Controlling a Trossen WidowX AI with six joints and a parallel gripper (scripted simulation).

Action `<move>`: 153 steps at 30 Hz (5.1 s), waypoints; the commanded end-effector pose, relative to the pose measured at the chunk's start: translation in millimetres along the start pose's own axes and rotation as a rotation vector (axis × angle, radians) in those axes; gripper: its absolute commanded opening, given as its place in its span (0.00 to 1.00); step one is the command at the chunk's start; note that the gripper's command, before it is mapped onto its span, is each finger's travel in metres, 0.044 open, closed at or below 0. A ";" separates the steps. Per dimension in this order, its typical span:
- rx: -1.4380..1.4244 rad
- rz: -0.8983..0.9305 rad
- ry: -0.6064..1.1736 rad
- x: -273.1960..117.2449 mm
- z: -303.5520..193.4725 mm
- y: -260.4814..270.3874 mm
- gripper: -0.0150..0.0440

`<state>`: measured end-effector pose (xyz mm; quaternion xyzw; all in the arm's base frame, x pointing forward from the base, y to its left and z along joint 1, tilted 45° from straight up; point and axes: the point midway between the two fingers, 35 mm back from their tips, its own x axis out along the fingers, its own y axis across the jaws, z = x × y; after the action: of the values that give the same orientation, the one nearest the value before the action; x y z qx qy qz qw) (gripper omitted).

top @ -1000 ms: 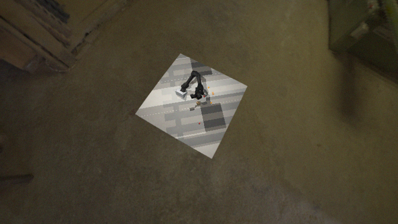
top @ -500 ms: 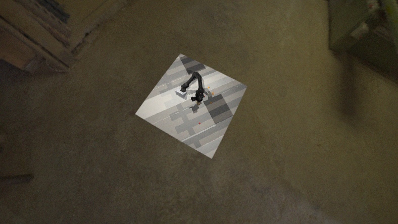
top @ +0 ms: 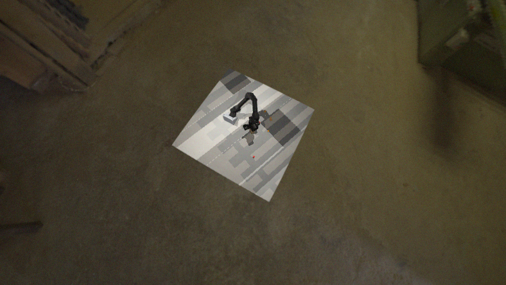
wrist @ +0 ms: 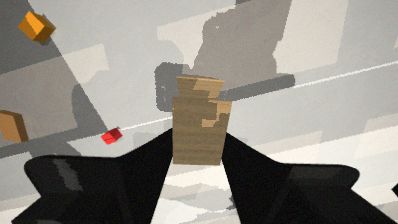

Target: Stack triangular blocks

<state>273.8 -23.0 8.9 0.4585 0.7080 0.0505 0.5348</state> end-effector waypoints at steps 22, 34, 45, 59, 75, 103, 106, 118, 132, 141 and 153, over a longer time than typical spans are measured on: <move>0.009 0.007 -0.001 1.6 1.0 2.0 0.25; 0.009 0.007 -0.002 8.7 4.1 2.0 0.25; 0.008 0.007 -0.002 15.3 6.8 2.1 0.25; 0.008 0.007 -0.001 22.3 9.8 1.9 0.25; 0.010 0.007 -0.001 23.1 10.2 1.9 0.25; 0.005 0.003 0.000 23.7 10.2 1.4 0.74; 0.005 0.003 0.000 23.7 10.2 1.4 0.88; 0.005 0.002 -0.002 13.8 12.2 1.8 1.00; 0.014 0.007 -0.022 -83.7 14.2 0.3 1.00; 0.014 0.007 -0.022 -83.7 14.2 0.3 1.00; 0.014 0.007 -0.022 -83.7 14.2 0.3 1.00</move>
<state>285.4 -87.3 62.7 0.4640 0.7017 0.0442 0.5389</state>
